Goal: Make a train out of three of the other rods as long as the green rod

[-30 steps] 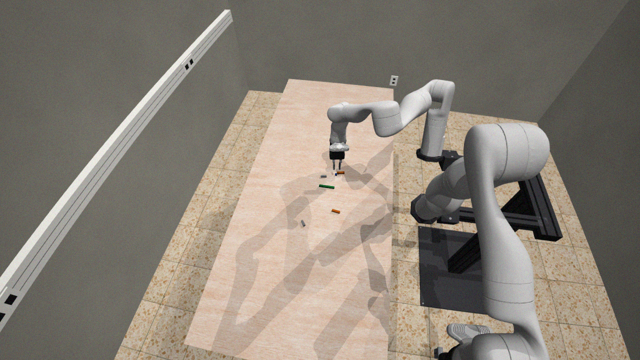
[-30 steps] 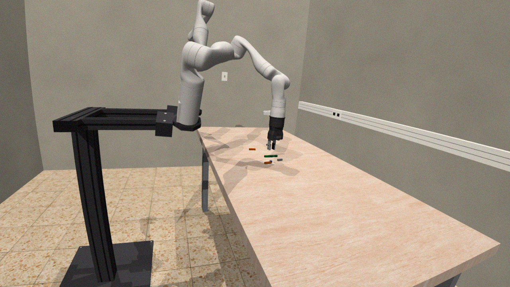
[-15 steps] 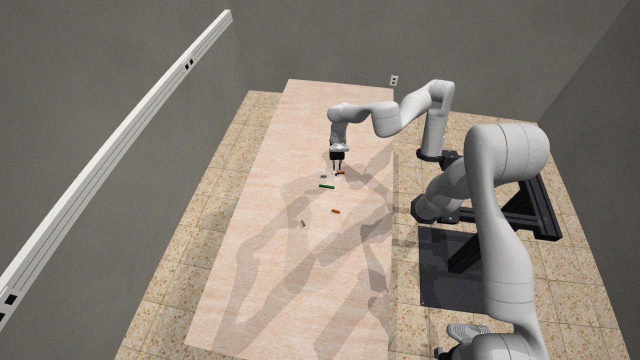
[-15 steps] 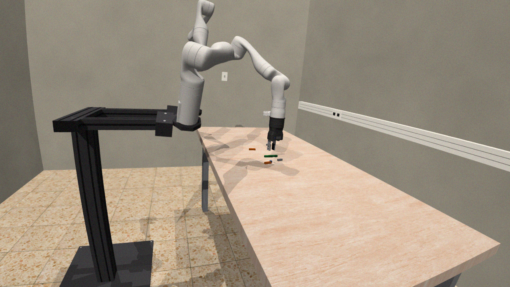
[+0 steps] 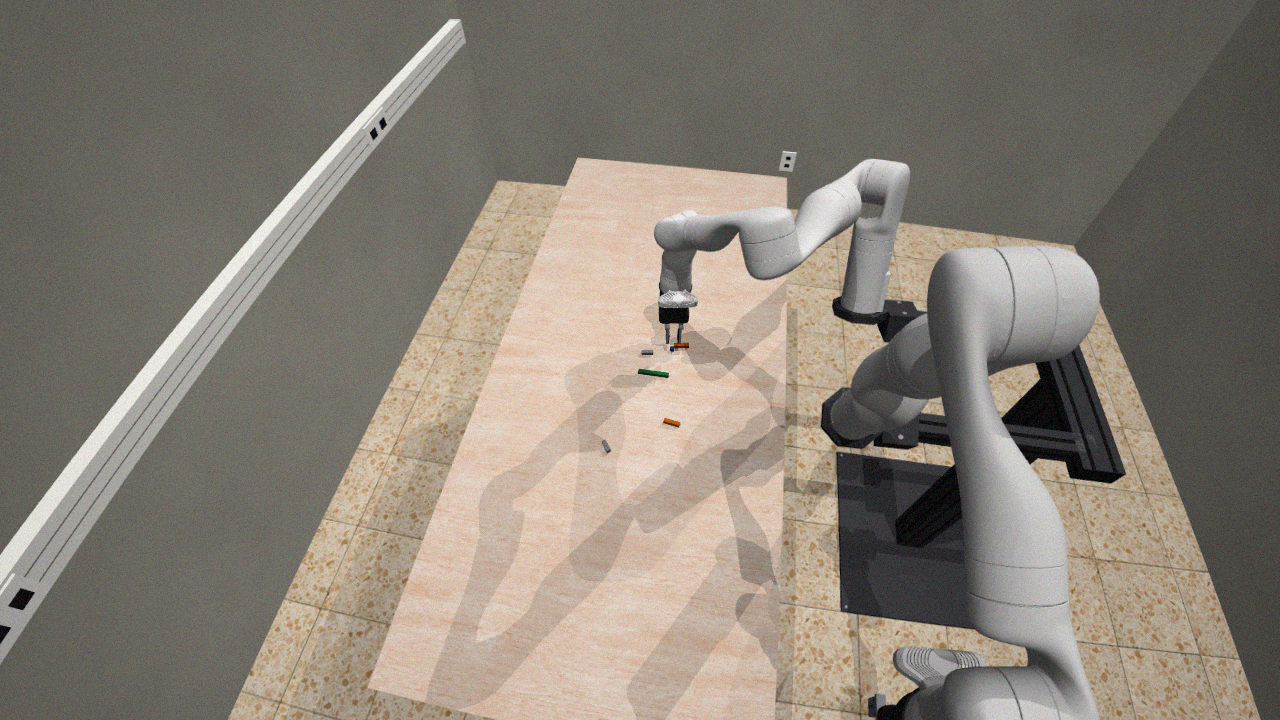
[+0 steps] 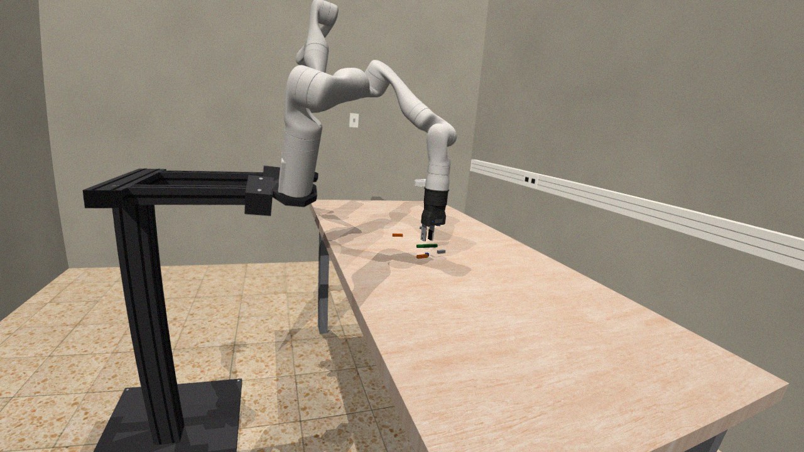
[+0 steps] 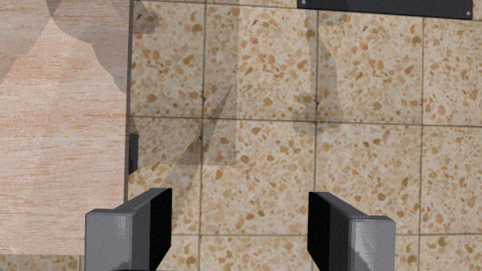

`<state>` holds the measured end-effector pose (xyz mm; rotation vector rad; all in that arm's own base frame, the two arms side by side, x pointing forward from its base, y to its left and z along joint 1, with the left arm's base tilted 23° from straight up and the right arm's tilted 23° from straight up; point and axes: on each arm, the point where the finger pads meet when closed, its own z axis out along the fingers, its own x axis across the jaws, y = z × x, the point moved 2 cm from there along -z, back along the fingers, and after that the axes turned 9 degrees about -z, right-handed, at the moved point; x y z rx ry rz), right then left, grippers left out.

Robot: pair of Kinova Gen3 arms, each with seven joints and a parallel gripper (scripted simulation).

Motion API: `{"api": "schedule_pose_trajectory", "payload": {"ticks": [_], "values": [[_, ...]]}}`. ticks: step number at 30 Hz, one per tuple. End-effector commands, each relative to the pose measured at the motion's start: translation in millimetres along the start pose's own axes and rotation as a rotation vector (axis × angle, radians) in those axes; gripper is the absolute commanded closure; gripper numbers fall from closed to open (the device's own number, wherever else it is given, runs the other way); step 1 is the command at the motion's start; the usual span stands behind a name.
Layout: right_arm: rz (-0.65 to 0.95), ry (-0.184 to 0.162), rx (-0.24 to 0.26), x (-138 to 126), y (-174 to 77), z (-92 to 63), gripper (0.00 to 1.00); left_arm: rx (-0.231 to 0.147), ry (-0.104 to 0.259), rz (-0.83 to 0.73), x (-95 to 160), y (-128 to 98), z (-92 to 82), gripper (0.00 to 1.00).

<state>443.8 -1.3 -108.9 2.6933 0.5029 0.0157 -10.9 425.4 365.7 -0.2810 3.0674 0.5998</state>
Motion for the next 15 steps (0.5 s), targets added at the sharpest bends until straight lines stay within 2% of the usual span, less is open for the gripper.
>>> {"api": "schedule_pose_trajectory", "payload": {"ticks": [1, 15], "values": [[0.0, 0.002, 0.0, 1, 0, 4.7, 0.46, -0.002, -0.001, 0.0, 0, 0, -0.7, 0.0], [0.0, 0.002, 0.0, 1, 0, 23.0, 0.46, -0.002, -0.001, 0.0, 0, 0, -0.7, 0.0]]}}
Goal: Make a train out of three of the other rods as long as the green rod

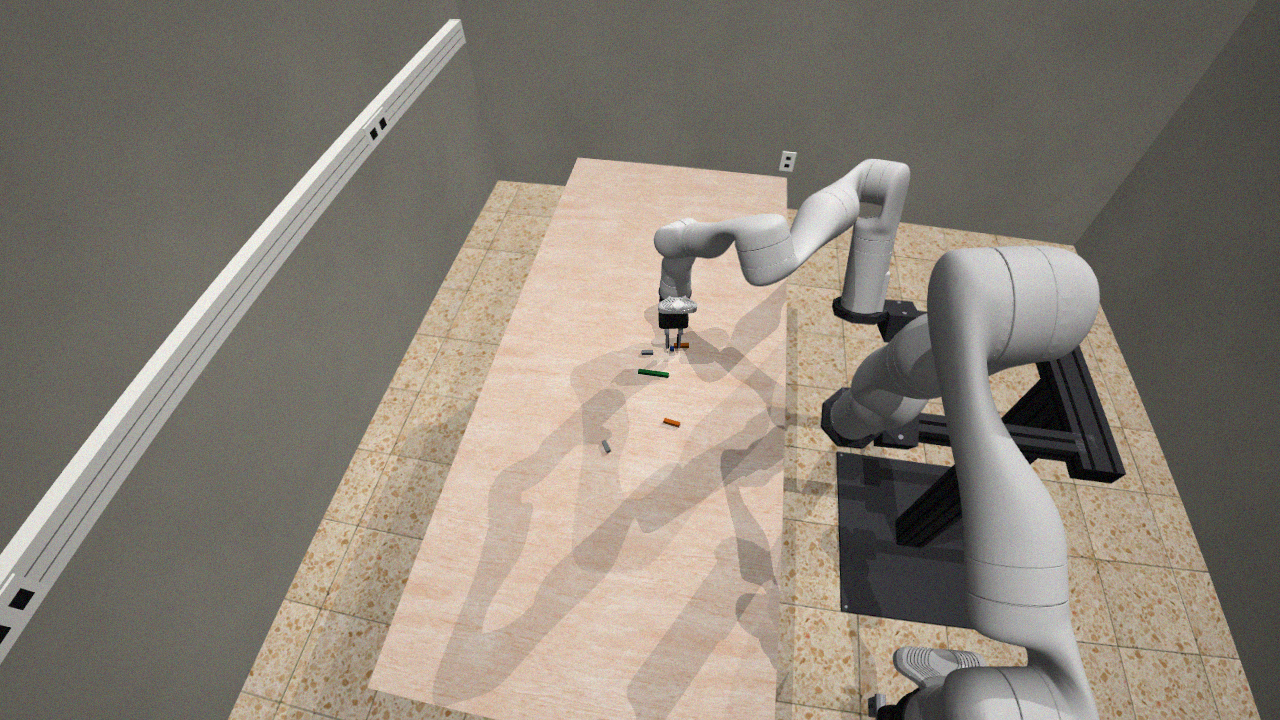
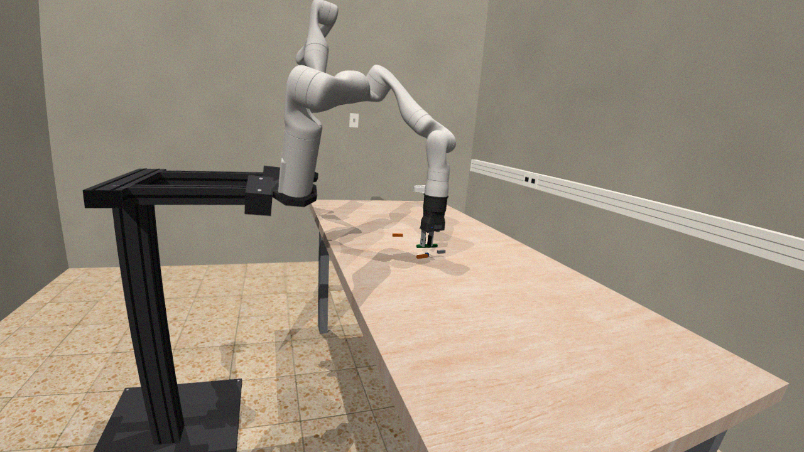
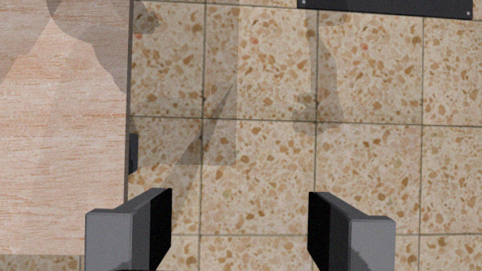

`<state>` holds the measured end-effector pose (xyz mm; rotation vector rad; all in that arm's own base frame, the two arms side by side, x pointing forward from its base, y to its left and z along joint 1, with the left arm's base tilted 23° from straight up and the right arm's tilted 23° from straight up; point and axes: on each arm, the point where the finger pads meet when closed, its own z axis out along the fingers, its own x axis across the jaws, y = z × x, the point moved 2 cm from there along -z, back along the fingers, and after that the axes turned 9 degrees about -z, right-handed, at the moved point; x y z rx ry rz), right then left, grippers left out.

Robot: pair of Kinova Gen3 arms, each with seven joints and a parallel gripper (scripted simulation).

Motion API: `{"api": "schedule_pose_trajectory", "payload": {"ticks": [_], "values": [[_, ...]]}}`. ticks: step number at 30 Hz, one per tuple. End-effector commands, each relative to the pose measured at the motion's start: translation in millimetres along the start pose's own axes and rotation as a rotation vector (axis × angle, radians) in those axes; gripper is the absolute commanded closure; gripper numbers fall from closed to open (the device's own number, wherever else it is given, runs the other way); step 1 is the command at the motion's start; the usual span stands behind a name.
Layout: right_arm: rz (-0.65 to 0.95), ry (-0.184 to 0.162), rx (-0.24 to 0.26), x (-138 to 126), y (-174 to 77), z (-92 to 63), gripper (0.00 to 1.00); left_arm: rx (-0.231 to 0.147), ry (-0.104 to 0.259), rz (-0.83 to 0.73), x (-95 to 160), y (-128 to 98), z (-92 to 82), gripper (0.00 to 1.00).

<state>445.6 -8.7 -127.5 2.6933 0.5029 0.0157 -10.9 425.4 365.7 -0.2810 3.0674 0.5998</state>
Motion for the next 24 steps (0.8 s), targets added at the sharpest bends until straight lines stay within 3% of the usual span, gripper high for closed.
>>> {"api": "schedule_pose_trajectory", "payload": {"ticks": [1, 24], "values": [[0.0, 0.002, 0.0, 1, 0, 4.2, 0.46, -0.002, -0.001, 0.0, 0, 0, -0.7, 0.0], [0.0, 0.002, 0.0, 1, 0, 14.3, 0.46, -0.002, -0.001, 0.0, 0, 0, -0.7, 0.0]]}}
